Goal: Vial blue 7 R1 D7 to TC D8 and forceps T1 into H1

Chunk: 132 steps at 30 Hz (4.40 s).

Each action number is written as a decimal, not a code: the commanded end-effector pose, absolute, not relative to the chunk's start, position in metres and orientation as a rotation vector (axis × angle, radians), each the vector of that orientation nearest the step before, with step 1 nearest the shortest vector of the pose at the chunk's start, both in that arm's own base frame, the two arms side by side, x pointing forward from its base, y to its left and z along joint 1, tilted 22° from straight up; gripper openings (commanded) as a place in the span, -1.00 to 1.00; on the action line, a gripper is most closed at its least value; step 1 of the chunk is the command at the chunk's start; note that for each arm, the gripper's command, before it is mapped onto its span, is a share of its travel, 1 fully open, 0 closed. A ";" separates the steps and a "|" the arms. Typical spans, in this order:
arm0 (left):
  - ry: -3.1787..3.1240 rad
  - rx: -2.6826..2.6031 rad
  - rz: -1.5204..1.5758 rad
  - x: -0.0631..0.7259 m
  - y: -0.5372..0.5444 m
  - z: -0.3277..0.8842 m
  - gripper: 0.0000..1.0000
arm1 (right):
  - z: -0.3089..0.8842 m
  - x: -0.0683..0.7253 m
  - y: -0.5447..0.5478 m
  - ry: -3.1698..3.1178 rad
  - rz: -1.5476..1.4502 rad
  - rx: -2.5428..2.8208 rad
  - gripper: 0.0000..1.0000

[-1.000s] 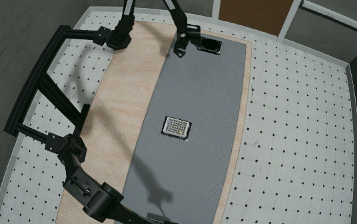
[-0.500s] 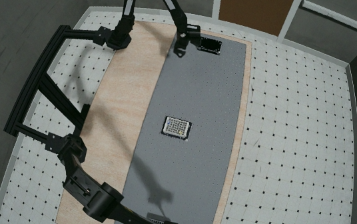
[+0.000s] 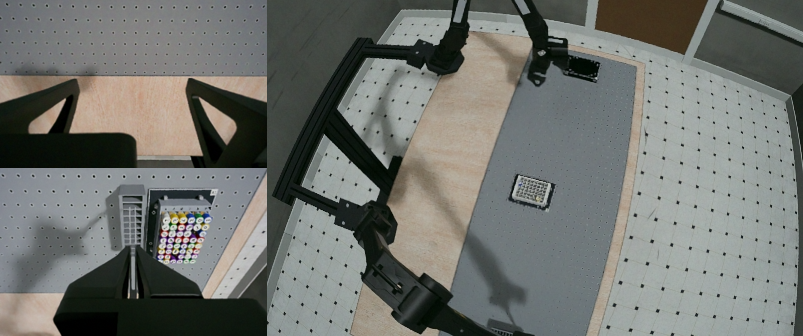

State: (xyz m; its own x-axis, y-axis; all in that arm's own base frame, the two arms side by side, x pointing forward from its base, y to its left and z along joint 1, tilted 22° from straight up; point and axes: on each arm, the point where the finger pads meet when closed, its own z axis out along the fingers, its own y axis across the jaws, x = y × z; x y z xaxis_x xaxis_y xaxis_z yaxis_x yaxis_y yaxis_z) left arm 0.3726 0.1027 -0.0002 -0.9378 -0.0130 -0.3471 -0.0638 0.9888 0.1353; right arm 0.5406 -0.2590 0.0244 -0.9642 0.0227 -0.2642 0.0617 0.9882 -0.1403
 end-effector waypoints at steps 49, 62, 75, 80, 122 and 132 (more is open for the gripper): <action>2.766 -0.043 0.211 0.379 0.103 0.005 1.00 | 0.009 0.546 -0.253 2.878 -0.208 0.057 -0.86; 2.766 -0.043 0.211 0.379 0.103 0.005 1.00 | 0.009 0.546 -0.253 2.877 -0.209 0.057 -0.86; 2.766 -0.043 0.211 0.379 0.103 0.005 1.00 | 0.020 0.552 -0.267 2.797 -0.220 0.048 -0.86; 2.766 -0.043 0.211 0.379 0.103 0.005 1.00 | 0.018 0.550 -0.262 2.817 -0.215 0.049 -0.86; 2.766 -0.043 0.211 0.379 0.103 0.005 1.00 | 0.015 0.547 -0.255 2.876 -0.202 0.056 -0.86; 2.766 -0.043 0.211 0.379 0.103 0.005 1.00 | 0.016 0.548 -0.255 2.879 -0.202 0.057 -0.86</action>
